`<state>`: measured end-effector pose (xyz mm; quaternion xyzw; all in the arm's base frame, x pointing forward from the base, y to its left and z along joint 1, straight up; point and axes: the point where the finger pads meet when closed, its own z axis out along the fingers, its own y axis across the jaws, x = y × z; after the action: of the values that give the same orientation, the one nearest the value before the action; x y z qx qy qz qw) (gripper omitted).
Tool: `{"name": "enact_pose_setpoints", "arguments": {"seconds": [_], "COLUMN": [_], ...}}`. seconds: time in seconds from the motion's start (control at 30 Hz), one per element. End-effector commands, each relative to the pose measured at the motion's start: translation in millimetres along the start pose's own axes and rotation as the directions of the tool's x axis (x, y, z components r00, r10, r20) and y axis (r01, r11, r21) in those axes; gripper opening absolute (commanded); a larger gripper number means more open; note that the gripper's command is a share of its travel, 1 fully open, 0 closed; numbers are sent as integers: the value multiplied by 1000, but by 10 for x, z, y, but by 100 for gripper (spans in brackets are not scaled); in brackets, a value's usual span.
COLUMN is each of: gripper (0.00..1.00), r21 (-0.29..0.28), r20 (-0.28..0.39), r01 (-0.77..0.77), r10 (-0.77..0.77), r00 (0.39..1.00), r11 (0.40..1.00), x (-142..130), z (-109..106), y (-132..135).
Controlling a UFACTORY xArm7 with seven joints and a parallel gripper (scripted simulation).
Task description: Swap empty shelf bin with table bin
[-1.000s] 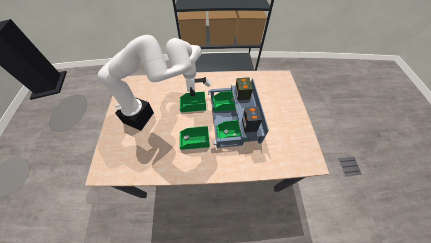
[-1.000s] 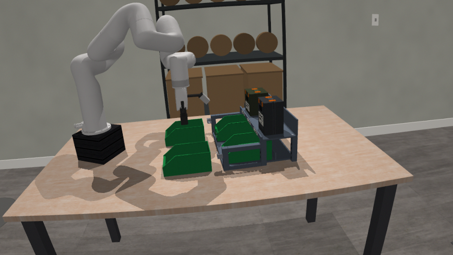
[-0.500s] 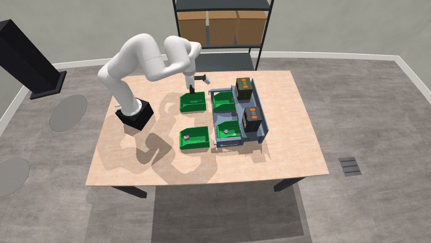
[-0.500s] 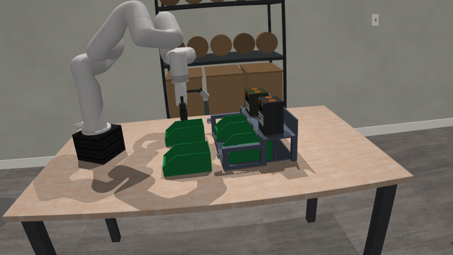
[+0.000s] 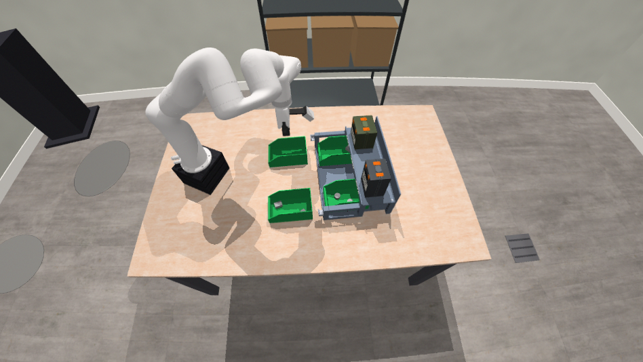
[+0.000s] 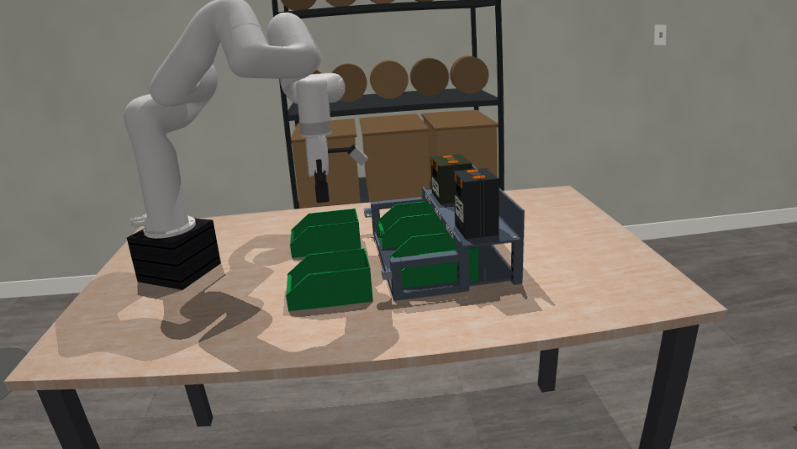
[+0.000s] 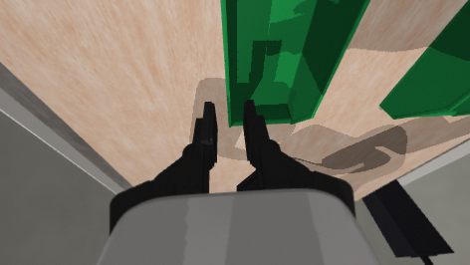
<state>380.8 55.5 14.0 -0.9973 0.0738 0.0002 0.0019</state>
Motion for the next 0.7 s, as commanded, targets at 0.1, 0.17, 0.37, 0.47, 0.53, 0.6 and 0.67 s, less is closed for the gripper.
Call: {"name": "enact_pose_setpoints", "arguments": {"seconds": [0.1, 0.17, 0.37, 0.47, 0.53, 0.6, 0.67], "gripper": [26, 26, 26, 26, 26, 26, 26], "r21": [1, 1, 1, 1, 1, 1, 1], "r20": [-3, -3, -3, -3, -3, -3, -3], "r01": [0, 0, 0, 0, 0, 0, 0], "r10": [0, 0, 0, 0, 0, 0, 0], "r00": [1000, 1000, 1000, 1000, 1000, 1000, 1000], "r11": [1000, 1000, 1000, 1000, 1000, 1000, 1000], "x": [10, 10, 10, 10, 9, 9, 9], "z": [-133, -164, -233, -257, -278, -297, -314], "y": [-6, -6, -6, -6, -5, -5, -5]}}
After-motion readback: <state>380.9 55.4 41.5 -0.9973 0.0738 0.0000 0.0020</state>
